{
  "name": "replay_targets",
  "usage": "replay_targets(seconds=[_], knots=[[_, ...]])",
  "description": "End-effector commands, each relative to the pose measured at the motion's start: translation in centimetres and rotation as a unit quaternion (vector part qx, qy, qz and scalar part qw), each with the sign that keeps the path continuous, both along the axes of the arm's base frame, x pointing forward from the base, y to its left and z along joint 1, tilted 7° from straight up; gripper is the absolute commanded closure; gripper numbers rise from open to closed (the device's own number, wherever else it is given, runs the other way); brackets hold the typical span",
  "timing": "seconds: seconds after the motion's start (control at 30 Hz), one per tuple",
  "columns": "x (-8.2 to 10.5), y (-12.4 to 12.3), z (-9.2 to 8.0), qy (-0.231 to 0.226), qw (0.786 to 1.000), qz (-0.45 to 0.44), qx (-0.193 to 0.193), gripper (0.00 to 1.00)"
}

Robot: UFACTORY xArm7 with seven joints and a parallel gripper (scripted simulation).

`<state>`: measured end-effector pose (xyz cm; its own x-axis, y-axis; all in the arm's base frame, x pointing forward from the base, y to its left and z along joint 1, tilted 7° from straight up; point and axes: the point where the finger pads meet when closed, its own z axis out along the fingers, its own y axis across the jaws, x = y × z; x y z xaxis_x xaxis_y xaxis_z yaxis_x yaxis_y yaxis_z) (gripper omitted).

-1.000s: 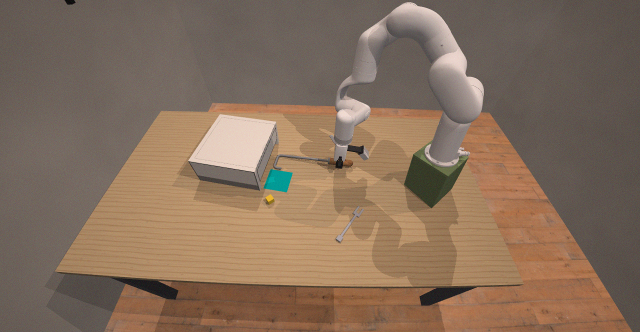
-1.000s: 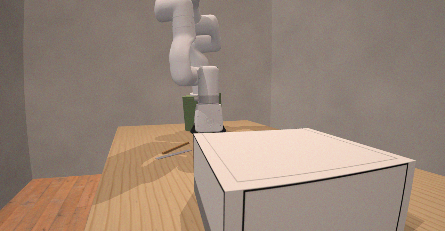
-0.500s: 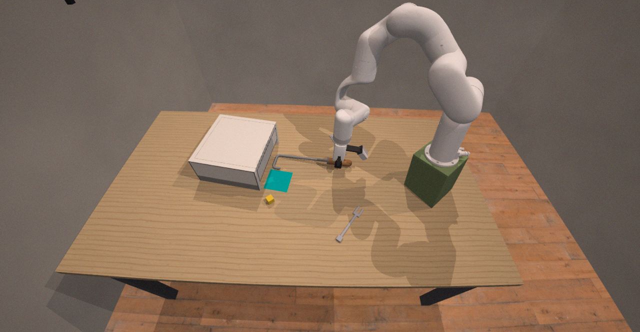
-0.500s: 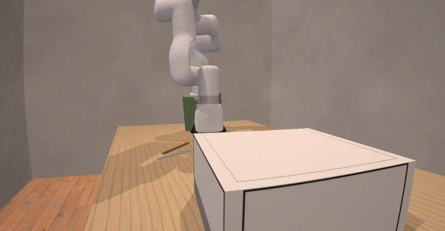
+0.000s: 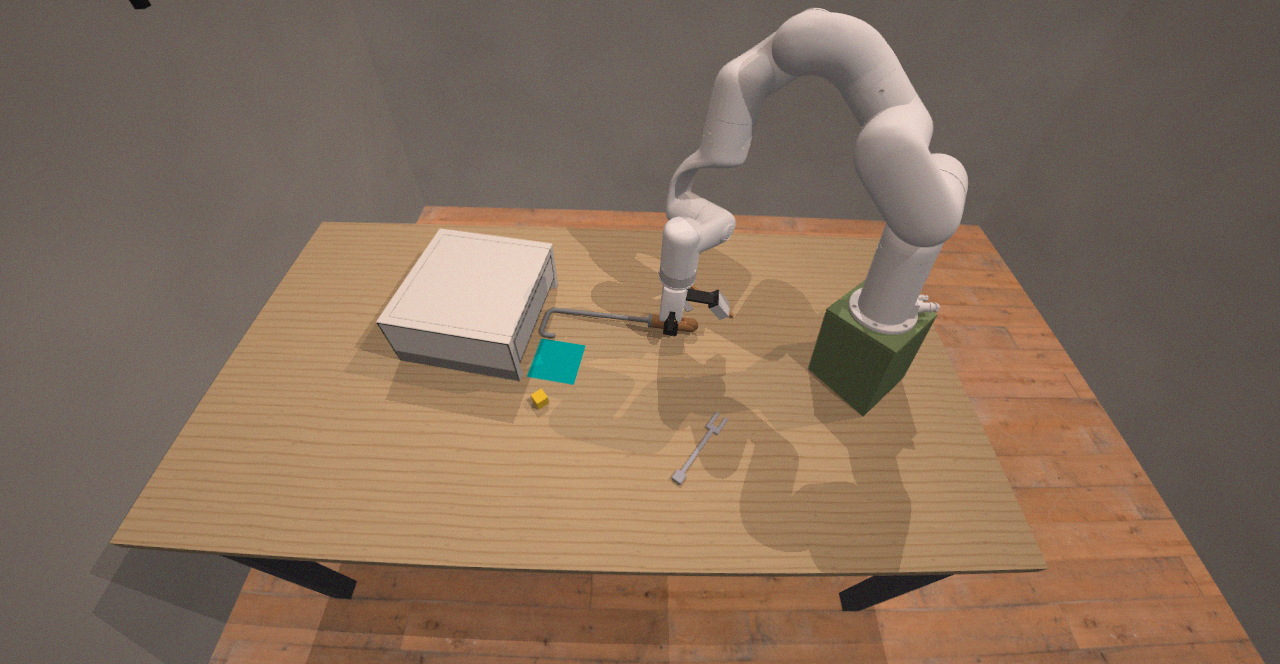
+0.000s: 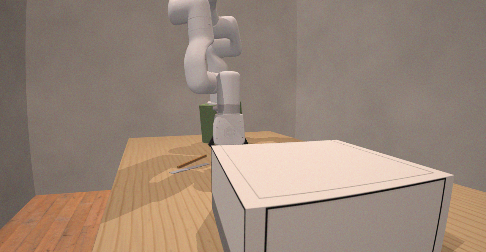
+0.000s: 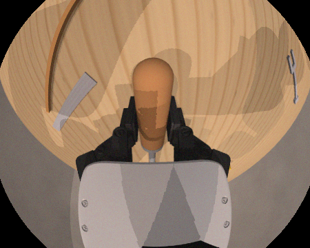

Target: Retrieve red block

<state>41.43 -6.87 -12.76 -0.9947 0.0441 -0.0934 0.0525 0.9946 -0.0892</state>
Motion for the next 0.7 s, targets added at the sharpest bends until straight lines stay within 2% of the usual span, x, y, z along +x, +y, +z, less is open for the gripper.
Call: replay_targets(seconds=[0.0, 0.33, 0.4, 0.67], knots=[[0.9, 0.0, 0.2, -0.001, 1.0, 0.0, 0.0, 1.0], [3.3, -0.2, 0.4, -0.001, 1.0, 0.0, 0.0, 1.0], [3.3, -0.2, 0.4, -0.001, 1.0, 0.0, 0.0, 1.0], [6.1, -0.3, 0.7, -0.001, 1.0, 0.0, 0.0, 1.0]])
